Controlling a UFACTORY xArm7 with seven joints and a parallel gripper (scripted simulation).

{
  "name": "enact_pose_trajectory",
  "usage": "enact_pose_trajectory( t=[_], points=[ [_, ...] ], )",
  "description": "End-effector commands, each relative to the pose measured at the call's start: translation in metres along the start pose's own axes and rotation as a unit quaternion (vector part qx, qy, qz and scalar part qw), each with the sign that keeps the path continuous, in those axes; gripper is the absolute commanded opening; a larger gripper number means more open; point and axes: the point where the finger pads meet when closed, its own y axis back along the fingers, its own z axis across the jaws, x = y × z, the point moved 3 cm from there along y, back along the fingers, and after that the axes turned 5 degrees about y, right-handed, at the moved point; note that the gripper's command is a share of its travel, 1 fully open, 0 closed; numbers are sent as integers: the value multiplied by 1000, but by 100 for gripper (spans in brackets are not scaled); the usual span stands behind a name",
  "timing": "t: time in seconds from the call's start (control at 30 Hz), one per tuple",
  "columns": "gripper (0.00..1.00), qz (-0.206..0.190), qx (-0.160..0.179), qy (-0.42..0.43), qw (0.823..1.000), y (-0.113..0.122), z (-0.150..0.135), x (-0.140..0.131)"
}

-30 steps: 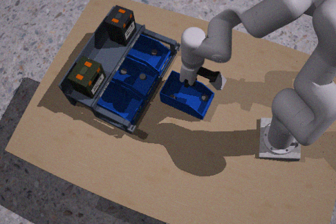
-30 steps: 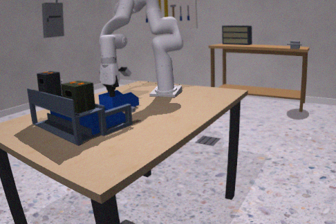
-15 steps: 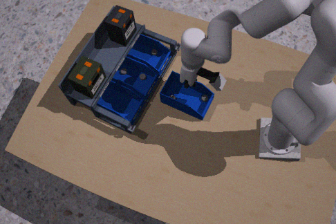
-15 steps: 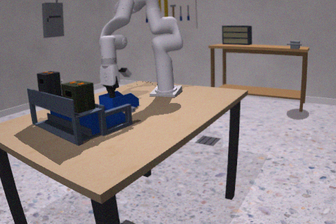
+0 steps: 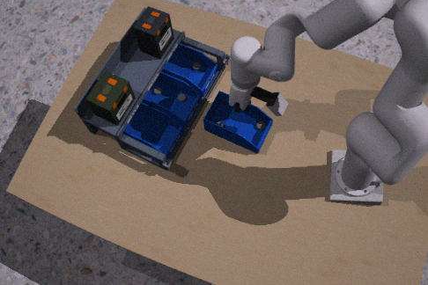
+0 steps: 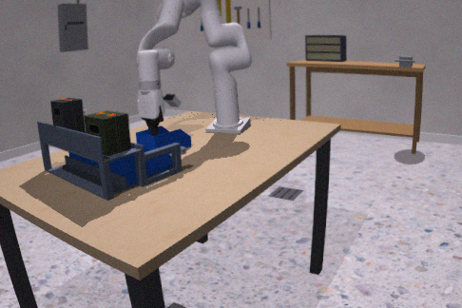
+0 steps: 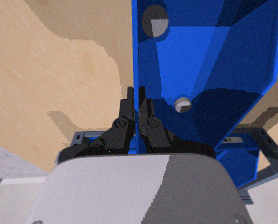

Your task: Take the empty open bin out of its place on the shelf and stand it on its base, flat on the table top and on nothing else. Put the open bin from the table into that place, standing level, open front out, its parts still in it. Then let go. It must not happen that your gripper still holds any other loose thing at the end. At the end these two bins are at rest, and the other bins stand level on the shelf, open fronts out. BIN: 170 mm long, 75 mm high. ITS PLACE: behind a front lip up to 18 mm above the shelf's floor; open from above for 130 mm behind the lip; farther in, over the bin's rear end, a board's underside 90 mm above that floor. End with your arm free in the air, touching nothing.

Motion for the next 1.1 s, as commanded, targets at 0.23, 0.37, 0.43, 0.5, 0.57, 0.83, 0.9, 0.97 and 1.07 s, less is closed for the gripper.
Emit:
enact_pose_trajectory(
  t=[0.23, 0.37, 0.43, 0.5, 0.57, 0.83, 0.9, 0.97, 1.07],
  points=[
    [26, -1, 0, 0, 1000, 1, 0, -1],
    [26, -1, 0, 0, 1000, 1, 0, -1],
    [26, -1, 0, 0, 1000, 1, 0, -1],
    [26, -1, 0, 0, 1000, 1, 0, -1],
    [26, -1, 0, 0, 1000, 1, 0, -1],
    [26, -1, 0, 0, 1000, 1, 0, -1],
    [26, -1, 0, 0, 1000, 1, 0, -1],
    [26, -1, 0, 0, 1000, 1, 0, -1],
    [26, -1, 0, 0, 1000, 1, 0, -1]
  ],
)
